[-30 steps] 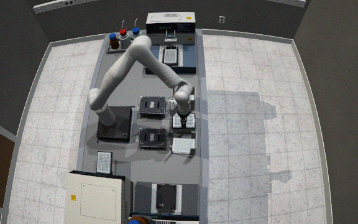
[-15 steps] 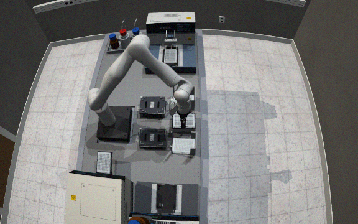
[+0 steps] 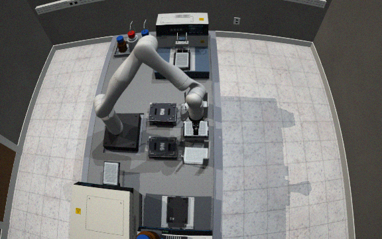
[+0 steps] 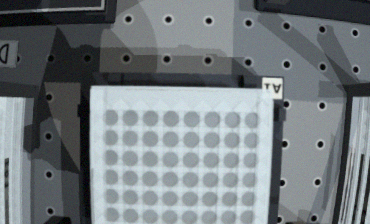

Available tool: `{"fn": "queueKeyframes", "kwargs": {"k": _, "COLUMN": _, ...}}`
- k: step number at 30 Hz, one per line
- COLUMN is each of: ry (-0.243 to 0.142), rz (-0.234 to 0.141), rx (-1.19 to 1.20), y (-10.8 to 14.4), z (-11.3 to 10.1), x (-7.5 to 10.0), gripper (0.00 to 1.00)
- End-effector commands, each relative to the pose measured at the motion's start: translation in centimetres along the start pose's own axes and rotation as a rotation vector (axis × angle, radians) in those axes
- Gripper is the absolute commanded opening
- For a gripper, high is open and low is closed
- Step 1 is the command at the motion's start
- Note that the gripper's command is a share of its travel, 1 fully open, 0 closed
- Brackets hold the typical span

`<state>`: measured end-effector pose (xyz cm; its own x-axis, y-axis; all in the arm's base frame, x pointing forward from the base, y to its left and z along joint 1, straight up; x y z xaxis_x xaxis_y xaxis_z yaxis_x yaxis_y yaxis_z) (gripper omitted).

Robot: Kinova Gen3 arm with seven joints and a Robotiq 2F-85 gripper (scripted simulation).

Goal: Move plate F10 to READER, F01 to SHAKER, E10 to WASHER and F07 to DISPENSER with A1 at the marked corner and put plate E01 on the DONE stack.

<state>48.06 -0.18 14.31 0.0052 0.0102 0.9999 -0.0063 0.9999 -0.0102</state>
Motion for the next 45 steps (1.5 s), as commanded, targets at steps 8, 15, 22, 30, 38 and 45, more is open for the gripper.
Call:
{"fn": "queueKeyframes", "kwargs": {"k": 8, "ry": -0.004, "rz": 0.0, "rx": 0.002, "y": 0.2, "z": -0.1, "x": 1.5, "gripper": 1.0}}
{"fn": "queueKeyframes", "kwargs": {"k": 15, "ry": -0.003, "rz": 0.0, "rx": 0.001, "y": 0.2, "z": -0.1, "x": 2.5, "gripper": 1.0}}
{"fn": "queueKeyframes", "kwargs": {"k": 22, "ry": -0.003, "rz": 0.0, "rx": 0.001, "y": 0.2, "z": -0.1, "x": 3.1, "gripper": 1.0}}
{"fn": "queueKeyframes", "kwargs": {"k": 30, "ry": -0.003, "rz": 0.0, "rx": 0.001, "y": 0.2, "z": -0.1, "x": 4.2, "gripper": 1.0}}
{"fn": "queueKeyframes", "kwargs": {"k": 38, "ry": -0.003, "rz": 0.0, "rx": 0.001, "y": 0.2, "z": -0.1, "x": 5.0, "gripper": 1.0}}
{"fn": "queueKeyframes", "kwargs": {"k": 45, "ry": -0.003, "rz": 0.0, "rx": 0.001, "y": 0.2, "z": -0.1, "x": 5.9, "gripper": 1.0}}
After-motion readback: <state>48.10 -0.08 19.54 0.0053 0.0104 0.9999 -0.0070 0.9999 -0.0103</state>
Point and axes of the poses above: the point where the finger pads meet when closed, its own x axis back along the fingers, its own y axis across the jaws, z = x × y, the point moved 9 cm from there along x, back along the fingers
